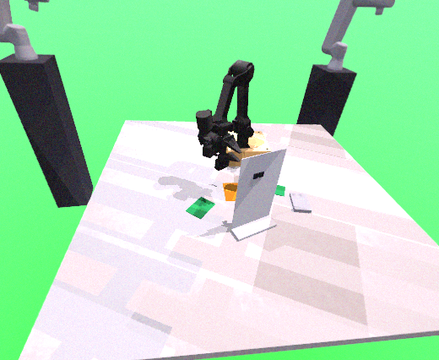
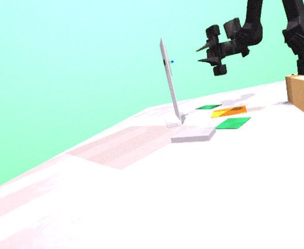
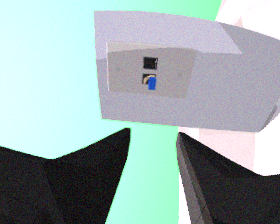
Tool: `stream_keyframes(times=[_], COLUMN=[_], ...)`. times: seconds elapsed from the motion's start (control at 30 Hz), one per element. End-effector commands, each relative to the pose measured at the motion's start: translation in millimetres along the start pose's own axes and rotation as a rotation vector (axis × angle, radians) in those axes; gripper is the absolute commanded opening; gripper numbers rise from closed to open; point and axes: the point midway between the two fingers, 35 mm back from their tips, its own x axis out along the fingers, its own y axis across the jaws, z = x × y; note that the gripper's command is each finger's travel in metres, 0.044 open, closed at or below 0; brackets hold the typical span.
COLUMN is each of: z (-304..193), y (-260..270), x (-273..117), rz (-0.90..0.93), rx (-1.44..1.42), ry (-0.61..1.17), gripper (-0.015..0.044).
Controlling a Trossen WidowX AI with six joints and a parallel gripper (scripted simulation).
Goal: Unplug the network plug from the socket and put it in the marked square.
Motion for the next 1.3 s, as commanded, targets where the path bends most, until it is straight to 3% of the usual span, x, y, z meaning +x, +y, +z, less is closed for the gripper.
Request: stream_keyframes(times=[0.0,0.23,1.27], z=[6,11,22], y=[1,4,6], x=[16,43,82], rz=[-0.001,0.016,0.019], rx=[-0.002,0.013,0.01], ry=[0.0,0.008,0.008], gripper=[0.0156,0.0156,0.0156])
